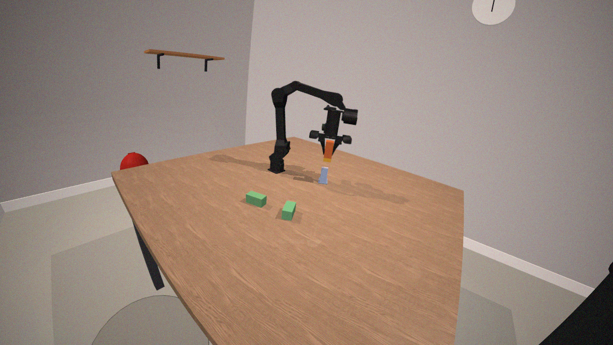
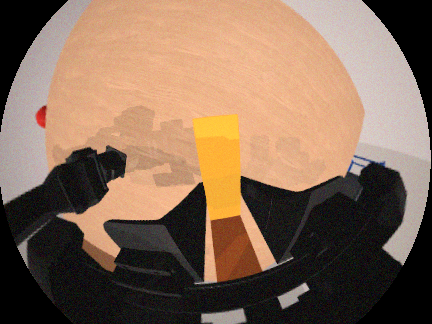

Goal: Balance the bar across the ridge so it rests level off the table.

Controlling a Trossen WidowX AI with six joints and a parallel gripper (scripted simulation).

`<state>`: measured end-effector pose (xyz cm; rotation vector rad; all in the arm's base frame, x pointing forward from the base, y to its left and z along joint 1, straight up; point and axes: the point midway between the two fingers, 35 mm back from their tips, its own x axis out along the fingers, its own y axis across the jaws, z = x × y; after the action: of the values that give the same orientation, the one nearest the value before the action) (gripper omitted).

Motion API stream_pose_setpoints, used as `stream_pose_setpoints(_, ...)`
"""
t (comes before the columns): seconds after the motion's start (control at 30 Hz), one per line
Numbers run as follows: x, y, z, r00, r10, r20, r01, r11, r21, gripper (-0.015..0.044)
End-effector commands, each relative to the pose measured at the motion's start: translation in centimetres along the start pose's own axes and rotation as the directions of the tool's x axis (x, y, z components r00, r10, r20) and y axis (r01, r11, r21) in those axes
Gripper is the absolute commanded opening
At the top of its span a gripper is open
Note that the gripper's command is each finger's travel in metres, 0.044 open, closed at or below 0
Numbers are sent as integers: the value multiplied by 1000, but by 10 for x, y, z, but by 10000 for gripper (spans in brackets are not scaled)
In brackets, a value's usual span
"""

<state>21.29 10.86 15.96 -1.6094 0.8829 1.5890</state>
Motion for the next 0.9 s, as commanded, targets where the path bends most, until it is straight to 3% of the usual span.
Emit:
stream_pose_setpoints(0.0,6,1,1,1000,-4,2,4,1000,-7,0)
stream_pose_setpoints(0.87,36,4,1,1000,-4,2,4,1000,-7,0)
